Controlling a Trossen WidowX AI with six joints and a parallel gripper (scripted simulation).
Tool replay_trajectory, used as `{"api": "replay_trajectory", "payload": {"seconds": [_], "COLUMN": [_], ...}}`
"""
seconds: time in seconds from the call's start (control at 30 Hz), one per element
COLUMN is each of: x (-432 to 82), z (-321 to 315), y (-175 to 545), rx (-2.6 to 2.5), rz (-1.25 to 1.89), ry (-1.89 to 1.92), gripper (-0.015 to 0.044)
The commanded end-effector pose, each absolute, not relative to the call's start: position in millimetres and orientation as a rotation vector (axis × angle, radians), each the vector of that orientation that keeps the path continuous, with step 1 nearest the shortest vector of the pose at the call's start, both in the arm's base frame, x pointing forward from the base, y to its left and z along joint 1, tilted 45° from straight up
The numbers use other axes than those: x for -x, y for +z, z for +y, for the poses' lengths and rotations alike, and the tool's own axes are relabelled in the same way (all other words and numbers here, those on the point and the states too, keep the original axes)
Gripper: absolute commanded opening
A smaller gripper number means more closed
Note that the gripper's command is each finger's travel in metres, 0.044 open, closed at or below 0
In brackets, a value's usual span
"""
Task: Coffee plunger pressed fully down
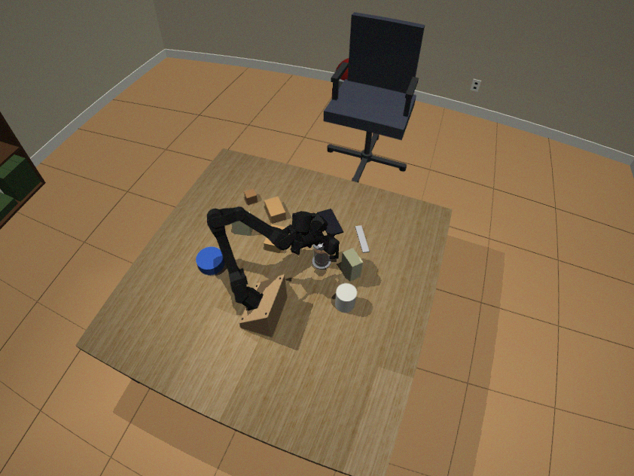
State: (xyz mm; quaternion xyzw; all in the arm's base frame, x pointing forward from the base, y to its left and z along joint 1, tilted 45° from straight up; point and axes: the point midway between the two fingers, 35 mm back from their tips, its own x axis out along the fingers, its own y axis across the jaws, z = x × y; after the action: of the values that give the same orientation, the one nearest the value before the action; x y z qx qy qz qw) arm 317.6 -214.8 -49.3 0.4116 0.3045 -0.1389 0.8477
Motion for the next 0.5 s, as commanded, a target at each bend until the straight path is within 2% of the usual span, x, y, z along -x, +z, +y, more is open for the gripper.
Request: {"api": "replay_trajectory", "payload": {"seconds": [0.0,0.17,0.33,0.47], "x": [-317,-317,-315,-303], "z": [-215,-215,-219,-237], "y": [-50,-50,-45,-13], "rx": [-0.866,-0.866,-0.866,-0.869], "rz": [0.645,0.645,0.647,0.657], "ry": [-0.297,-0.297,-0.296,-0.293], "gripper": [0.0303,0.0434,0.0440,0.0440]}}
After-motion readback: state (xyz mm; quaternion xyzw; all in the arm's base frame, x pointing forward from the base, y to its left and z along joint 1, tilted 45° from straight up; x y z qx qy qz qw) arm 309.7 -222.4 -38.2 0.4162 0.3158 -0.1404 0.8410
